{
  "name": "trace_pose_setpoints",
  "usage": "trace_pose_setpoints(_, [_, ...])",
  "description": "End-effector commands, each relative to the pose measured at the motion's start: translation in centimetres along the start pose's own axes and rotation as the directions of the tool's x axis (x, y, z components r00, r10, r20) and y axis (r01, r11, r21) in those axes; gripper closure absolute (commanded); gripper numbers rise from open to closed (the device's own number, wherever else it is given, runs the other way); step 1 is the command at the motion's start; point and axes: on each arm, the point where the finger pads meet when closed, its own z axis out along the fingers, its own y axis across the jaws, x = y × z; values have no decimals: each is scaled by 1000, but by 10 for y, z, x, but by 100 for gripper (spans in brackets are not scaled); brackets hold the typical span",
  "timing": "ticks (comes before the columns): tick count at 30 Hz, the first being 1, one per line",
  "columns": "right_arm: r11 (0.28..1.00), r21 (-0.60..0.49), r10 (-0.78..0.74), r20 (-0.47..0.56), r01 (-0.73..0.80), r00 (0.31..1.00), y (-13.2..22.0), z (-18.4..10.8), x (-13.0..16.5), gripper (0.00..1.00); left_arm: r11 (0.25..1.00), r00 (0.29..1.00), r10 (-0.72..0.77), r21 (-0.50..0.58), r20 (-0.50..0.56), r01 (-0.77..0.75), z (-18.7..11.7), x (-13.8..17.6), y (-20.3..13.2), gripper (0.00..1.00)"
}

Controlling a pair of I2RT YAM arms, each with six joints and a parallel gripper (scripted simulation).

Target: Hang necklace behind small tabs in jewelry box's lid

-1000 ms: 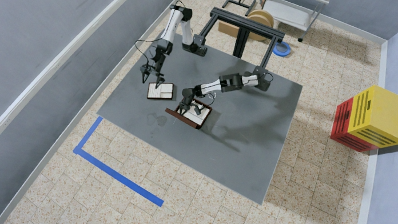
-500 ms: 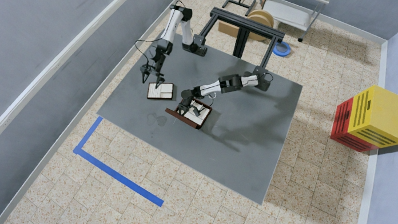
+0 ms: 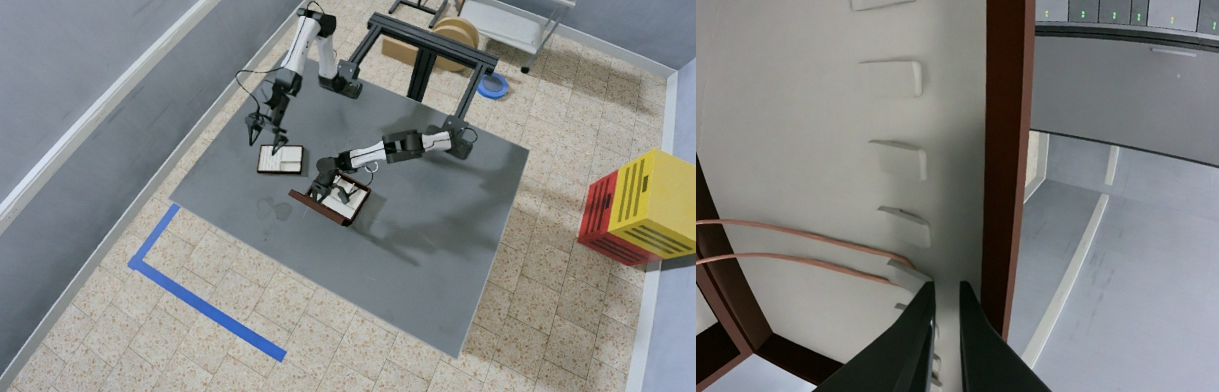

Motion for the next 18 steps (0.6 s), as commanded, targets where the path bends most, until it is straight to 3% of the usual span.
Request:
trace_pose_setpoints(1, [1000,-8,5,52,-4,999,4,-8,-21,0,997,998,-57,49,-9,58,5,2,-27,89])
trace_pose_setpoints(18, [1000,-8,5,53,-4,999,4,-8,-21,0,997,998,-56,51,-12,57,3,3,-28,89])
